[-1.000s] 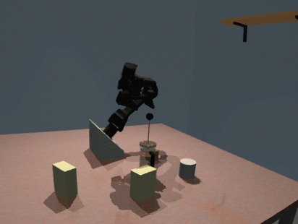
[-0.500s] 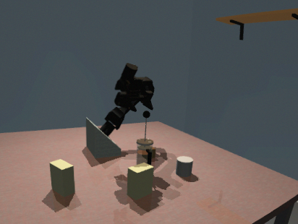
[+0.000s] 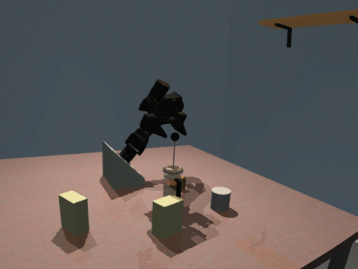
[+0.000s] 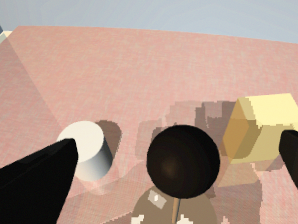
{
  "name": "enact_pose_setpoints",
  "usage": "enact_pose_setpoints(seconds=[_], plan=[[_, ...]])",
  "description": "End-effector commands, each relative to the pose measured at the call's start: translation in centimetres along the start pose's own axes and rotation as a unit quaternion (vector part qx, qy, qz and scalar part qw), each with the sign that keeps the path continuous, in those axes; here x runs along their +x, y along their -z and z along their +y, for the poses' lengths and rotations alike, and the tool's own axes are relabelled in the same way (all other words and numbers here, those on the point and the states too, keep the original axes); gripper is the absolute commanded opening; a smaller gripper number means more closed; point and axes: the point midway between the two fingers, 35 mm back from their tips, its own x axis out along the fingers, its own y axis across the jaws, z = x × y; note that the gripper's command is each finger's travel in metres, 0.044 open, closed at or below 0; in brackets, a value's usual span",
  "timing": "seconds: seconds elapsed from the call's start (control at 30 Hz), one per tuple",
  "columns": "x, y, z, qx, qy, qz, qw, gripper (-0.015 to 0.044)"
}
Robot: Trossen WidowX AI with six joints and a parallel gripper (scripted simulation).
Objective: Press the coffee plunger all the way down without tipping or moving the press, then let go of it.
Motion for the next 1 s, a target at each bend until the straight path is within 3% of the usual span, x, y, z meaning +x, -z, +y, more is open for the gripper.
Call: enact_pose_setpoints(seconds=[0.0,0.33,0.97], plan=[[0.23,0.18,-0.13,0.004,0.002,-0.001,1.0,0.0387],[0.23,0.18,-0.13,0.004,0.002,-0.001,1.0,0.0127],[0.99,1.11,-0.34,0.004,0.003,0.001,1.0,0.0127]])
